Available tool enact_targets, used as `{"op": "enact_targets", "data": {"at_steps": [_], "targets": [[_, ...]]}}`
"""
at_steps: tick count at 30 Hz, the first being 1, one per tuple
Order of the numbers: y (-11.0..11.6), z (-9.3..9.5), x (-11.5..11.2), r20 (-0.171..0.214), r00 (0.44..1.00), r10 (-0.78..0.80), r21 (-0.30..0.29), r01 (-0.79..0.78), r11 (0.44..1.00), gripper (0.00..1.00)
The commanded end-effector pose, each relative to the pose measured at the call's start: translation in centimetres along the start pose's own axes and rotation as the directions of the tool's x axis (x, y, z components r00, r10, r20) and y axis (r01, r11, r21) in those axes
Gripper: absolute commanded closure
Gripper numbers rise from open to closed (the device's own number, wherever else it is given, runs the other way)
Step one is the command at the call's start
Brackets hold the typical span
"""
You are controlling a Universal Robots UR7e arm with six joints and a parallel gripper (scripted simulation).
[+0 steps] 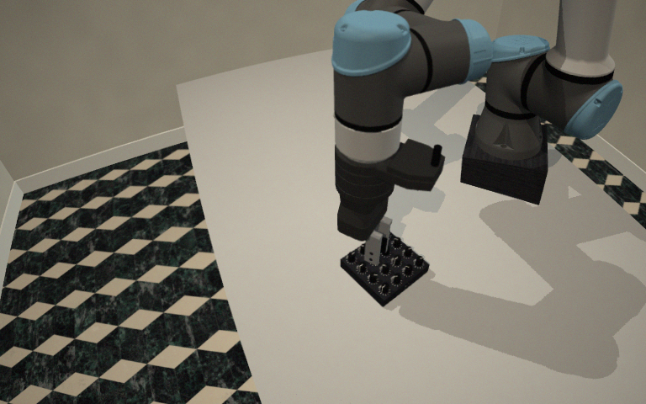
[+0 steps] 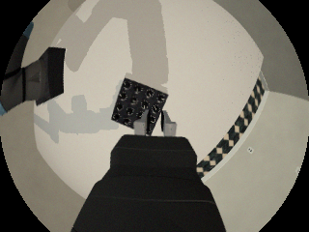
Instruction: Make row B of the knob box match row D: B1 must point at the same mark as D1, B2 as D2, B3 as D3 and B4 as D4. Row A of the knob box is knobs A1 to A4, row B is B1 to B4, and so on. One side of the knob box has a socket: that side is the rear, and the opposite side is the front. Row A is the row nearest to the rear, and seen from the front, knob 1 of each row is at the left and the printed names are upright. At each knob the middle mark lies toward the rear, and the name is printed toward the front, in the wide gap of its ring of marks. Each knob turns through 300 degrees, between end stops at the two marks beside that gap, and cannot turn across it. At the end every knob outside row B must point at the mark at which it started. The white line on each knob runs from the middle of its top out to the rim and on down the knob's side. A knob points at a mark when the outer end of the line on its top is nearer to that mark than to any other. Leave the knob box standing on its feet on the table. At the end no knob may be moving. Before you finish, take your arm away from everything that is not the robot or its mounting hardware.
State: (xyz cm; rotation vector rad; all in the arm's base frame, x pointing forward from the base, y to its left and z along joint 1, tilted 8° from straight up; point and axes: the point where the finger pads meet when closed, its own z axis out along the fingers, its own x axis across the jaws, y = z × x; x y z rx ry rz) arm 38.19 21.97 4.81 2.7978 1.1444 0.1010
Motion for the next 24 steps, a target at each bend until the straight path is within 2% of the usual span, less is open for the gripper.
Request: {"op": "enact_targets", "data": {"at_steps": [1,24], "targets": [[0.02,-0.04,0.04,-0.001,1.000,0.000,-0.001,0.000,1.000,0.54],[0.02,0.15,0.04,-0.001,1.000,0.000,-0.001,0.000,1.000,0.54]]}}
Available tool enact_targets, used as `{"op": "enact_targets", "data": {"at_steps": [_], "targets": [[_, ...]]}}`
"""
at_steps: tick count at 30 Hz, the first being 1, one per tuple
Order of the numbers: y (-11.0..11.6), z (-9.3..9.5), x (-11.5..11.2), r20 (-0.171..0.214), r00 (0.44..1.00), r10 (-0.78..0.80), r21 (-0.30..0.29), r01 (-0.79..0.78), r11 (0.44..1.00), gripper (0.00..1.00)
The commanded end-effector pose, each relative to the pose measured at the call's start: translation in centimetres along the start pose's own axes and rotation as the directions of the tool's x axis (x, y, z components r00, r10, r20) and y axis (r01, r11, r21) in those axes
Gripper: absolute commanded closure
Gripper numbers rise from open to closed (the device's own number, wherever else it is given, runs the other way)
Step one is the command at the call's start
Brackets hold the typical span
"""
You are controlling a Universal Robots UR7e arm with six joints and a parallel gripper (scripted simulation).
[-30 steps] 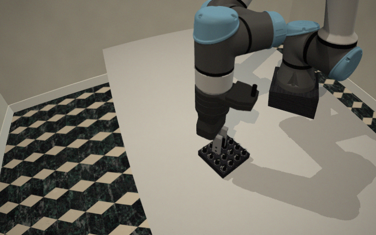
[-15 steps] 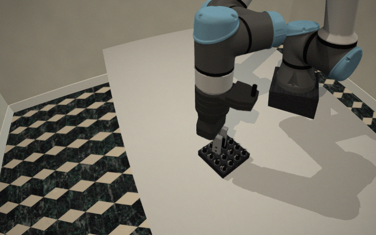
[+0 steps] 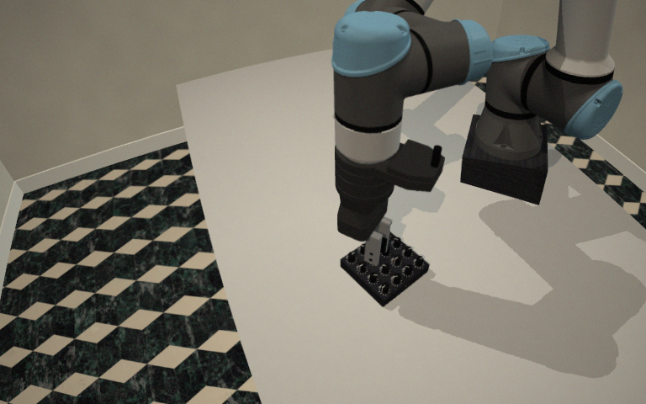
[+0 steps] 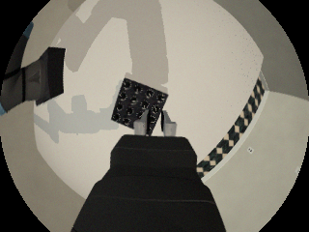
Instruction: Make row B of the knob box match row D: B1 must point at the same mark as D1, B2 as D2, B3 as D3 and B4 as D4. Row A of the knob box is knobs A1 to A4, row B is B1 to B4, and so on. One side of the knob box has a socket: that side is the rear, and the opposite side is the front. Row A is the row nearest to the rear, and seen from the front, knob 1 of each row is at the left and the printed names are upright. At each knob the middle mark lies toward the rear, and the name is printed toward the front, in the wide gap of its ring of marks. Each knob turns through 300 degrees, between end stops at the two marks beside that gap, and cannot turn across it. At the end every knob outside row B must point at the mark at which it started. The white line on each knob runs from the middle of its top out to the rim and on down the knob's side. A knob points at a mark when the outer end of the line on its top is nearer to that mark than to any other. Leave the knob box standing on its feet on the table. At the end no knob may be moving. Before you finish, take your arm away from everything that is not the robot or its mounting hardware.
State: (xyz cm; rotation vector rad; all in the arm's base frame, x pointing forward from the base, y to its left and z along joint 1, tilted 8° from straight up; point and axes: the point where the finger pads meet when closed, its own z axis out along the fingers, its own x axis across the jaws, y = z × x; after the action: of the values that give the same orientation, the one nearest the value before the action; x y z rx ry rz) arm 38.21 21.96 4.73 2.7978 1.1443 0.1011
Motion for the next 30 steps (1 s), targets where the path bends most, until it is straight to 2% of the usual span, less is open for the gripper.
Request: {"op": "enact_targets", "data": {"at_steps": [1,30], "targets": [[0.0,0.1,0.0,-0.001,1.000,0.000,-0.001,0.000,1.000,0.54],[0.0,3.1,0.1,-0.001,1.000,0.000,-0.001,0.000,1.000,0.54]]}}
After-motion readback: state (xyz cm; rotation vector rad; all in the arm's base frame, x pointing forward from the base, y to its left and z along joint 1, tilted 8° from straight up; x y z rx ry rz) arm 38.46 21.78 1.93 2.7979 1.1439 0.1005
